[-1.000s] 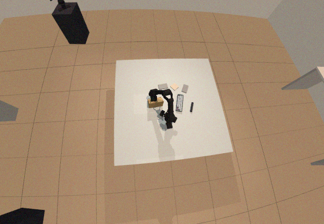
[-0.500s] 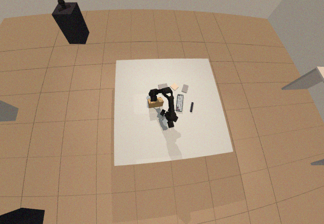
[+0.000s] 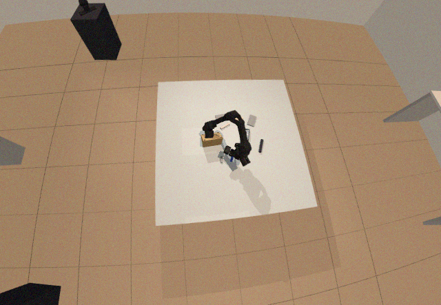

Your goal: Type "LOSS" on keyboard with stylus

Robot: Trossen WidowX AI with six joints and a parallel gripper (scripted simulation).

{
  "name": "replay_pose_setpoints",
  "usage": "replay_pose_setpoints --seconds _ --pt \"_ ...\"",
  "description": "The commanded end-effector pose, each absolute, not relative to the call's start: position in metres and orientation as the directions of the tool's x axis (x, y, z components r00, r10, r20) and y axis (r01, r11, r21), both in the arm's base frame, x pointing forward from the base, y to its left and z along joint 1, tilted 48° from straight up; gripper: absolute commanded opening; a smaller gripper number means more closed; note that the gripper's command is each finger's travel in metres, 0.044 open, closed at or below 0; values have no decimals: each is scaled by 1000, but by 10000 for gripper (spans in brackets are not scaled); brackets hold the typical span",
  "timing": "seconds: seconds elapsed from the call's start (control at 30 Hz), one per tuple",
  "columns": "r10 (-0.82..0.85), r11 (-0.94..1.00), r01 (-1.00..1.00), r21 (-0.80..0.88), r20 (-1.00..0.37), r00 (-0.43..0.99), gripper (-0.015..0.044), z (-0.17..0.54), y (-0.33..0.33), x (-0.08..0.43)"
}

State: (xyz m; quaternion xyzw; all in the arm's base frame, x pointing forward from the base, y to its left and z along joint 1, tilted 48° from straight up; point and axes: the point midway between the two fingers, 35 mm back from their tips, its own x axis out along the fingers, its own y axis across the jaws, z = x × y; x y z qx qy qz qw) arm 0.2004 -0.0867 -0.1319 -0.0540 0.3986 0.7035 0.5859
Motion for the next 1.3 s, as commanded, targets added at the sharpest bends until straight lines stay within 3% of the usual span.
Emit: replay_pose_setpoints --seconds 0.0,0.47,0.9,1.27 --pt "698 -22 -856 517 -605 -383 0 -126 -85 210" --pt "399 -31 -855 518 -778 -486 0 -103 -71 250" --pt "120 -24 -893 449 -886 -448 0 -75 -48 287" --pt "-132 -32 -943 331 -937 -325 0 -38 -19 319"
